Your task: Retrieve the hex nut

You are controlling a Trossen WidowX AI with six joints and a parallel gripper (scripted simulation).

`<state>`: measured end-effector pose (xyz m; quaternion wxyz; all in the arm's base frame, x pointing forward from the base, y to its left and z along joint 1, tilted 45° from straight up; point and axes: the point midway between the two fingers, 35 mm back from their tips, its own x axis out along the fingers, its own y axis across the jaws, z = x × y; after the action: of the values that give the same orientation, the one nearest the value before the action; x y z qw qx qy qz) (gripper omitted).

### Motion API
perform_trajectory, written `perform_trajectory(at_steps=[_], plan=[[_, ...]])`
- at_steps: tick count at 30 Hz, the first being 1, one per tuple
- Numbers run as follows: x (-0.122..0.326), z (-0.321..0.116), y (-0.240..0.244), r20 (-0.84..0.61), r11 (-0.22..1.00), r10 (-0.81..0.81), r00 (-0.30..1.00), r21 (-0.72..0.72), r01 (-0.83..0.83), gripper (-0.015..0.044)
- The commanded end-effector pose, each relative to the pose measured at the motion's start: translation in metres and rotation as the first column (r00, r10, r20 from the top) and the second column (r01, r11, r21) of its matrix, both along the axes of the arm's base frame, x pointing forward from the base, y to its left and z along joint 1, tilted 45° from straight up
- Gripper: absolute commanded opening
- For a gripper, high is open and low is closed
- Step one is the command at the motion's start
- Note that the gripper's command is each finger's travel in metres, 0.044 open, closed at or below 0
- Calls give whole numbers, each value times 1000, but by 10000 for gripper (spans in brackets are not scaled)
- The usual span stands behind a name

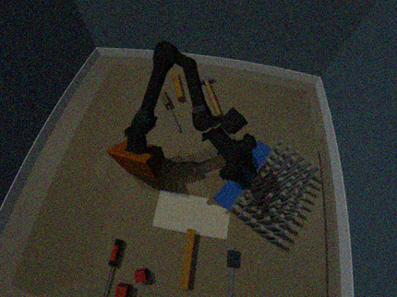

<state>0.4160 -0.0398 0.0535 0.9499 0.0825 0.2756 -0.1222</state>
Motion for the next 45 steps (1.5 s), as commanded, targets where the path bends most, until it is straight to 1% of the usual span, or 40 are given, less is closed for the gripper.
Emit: perform_trajectory(at_steps=[1, 4, 6, 41, 43, 45], plan=[[-2, 23, 71, 80, 978, 155, 985, 131, -165, 440], [-9, 40, 118, 132, 936, 257, 957, 211, -280, 440], [-12, 44, 128, 143, 924, 280, 949, 228, -307, 440], [-12, 44, 128, 143, 924, 280, 949, 228, -307, 440], [-16, 46, 139, 138, 912, 285, 949, 266, -312, 440], [-31, 53, 169, 117, 873, 298, 947, 367, -320, 440]])
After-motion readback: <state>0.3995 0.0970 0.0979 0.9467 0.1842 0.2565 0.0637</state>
